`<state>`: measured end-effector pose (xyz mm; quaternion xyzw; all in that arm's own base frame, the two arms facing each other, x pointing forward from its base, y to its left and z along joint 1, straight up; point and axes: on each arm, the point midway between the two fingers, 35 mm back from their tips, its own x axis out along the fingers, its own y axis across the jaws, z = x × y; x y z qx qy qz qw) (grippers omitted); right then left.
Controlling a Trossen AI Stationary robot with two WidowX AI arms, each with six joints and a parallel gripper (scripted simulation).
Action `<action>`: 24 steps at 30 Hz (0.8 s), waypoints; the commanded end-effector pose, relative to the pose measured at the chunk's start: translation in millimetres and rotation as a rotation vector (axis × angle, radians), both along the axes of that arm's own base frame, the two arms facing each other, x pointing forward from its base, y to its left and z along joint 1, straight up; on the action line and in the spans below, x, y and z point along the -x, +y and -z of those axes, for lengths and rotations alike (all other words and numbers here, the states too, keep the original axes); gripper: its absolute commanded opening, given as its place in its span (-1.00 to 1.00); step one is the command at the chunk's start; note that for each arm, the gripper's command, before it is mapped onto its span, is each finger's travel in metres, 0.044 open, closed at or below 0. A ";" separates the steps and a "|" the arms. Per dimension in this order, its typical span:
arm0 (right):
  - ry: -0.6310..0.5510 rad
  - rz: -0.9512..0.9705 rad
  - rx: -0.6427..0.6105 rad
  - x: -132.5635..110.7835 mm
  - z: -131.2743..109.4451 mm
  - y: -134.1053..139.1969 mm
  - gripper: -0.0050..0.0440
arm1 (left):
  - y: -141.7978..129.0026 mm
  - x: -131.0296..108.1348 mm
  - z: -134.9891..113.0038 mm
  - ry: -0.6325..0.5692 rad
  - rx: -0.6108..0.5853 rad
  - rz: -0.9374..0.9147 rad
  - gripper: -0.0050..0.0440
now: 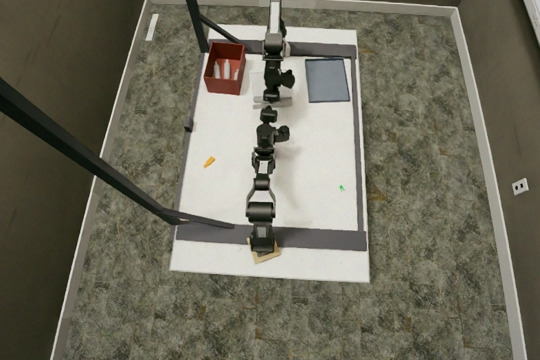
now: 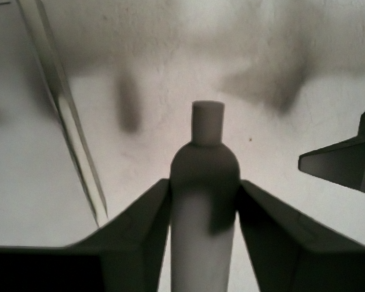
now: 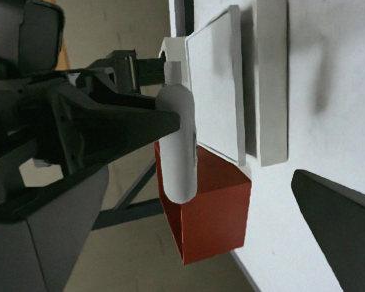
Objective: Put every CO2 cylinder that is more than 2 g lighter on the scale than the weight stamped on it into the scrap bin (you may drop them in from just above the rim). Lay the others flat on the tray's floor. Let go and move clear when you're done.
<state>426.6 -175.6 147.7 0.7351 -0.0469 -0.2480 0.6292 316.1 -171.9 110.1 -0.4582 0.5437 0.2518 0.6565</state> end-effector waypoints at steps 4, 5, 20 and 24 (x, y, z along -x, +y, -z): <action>-0.074 0.090 -0.315 -2.8 -29.1 9.2 1.00 | -2.3 -3.4 -13.2 -0.035 0.019 0.000 -1.00; -0.079 0.099 -0.357 -2.8 -30.3 11.4 1.00 | -2.3 -3.4 -13.2 -0.035 0.019 0.000 -1.00; -0.178 0.353 -0.901 9.8 -49.2 18.4 1.00 | -2.3 -3.4 -13.2 -0.035 0.019 0.000 -1.00; -0.262 0.434 -1.037 13.5 -62.0 13.3 1.00 | -2.3 -3.4 -13.2 -0.035 0.019 0.000 -1.00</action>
